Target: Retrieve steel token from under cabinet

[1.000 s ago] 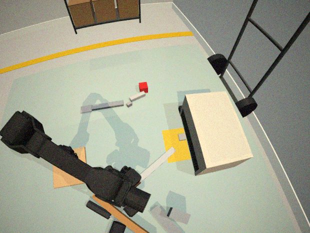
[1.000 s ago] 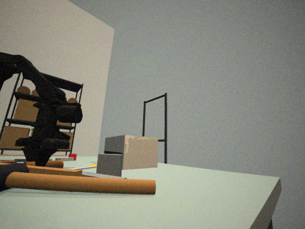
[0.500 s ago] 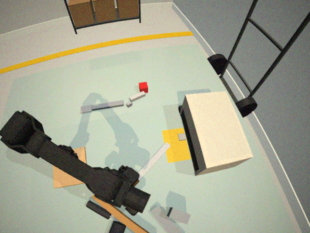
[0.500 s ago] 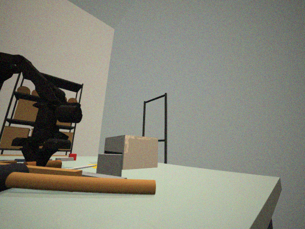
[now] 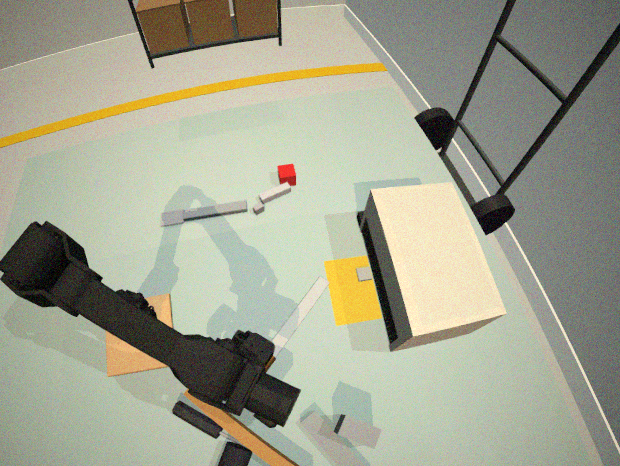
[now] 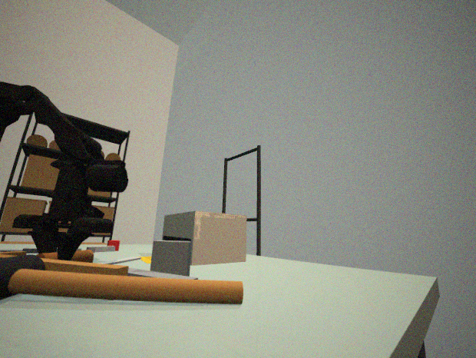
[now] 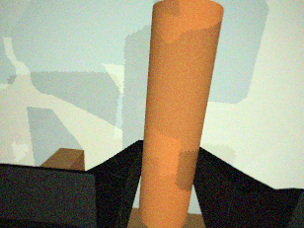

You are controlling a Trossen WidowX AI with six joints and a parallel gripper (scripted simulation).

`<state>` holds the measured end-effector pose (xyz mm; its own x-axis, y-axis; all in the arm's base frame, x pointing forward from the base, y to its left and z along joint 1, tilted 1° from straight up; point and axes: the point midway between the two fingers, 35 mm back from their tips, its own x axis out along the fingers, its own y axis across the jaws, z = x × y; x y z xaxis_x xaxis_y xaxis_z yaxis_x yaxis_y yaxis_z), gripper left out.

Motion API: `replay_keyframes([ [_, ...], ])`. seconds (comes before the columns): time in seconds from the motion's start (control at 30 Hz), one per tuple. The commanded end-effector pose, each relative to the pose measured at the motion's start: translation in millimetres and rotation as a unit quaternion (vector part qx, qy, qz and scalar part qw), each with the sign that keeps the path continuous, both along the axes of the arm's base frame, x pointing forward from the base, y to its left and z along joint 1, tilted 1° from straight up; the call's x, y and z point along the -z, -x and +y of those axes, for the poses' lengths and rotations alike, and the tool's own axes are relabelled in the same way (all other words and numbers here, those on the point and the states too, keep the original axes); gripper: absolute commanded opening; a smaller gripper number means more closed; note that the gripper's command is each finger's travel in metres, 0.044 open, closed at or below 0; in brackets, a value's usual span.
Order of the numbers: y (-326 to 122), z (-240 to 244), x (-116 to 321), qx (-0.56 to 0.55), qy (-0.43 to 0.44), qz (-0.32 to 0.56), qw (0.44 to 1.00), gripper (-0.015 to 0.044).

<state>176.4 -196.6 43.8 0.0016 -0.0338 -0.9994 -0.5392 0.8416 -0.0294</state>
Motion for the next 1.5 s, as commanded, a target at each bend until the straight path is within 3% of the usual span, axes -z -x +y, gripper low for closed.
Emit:
replay_keyframes([
  [0.0, -0.9, -1.5, -1.0, -0.012, -0.001, -0.002, 1.000, 0.0000],
  [1.47, -8.2, -48.5, -3.4, -0.027, 0.001, -0.002, 1.000, 0.0000],
])
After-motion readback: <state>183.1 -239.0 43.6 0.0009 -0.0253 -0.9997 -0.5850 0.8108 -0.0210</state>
